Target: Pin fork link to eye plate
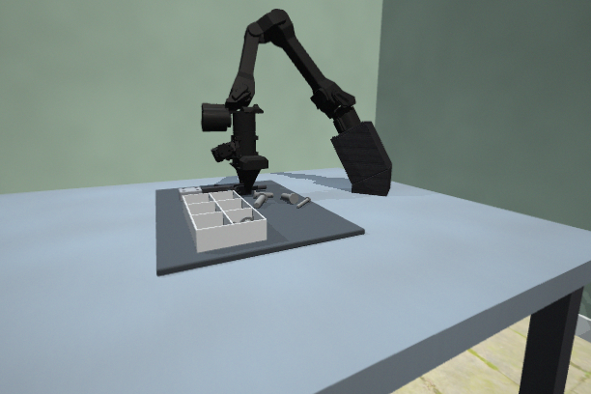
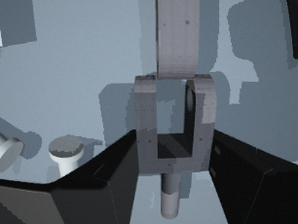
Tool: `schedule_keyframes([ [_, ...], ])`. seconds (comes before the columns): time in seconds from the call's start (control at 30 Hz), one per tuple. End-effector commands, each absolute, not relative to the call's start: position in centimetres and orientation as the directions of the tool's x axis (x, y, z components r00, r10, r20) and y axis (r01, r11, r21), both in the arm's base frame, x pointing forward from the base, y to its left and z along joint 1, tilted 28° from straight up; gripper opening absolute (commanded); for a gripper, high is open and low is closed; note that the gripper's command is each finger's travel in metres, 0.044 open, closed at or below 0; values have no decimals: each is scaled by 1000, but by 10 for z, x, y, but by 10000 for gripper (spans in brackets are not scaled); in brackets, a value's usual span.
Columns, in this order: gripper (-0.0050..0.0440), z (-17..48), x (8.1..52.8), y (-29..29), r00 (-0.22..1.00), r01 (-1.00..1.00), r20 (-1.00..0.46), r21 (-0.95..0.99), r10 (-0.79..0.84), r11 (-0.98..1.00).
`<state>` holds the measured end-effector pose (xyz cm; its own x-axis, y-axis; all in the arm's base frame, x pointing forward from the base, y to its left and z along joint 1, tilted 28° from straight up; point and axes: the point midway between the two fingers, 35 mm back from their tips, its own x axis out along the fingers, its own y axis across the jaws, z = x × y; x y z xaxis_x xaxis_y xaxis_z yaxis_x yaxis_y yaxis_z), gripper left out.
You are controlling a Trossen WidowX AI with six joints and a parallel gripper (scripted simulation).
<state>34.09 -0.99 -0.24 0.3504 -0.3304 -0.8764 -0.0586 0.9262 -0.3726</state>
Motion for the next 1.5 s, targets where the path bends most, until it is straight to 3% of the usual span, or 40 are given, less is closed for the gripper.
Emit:
schedule_keyframes([
  [0.0,124,-5,341,-7,351,-61,-879,-364,-321,929],
  [1.47,124,-2,343,-10,351,-61,-879,-364,-321,929],
])
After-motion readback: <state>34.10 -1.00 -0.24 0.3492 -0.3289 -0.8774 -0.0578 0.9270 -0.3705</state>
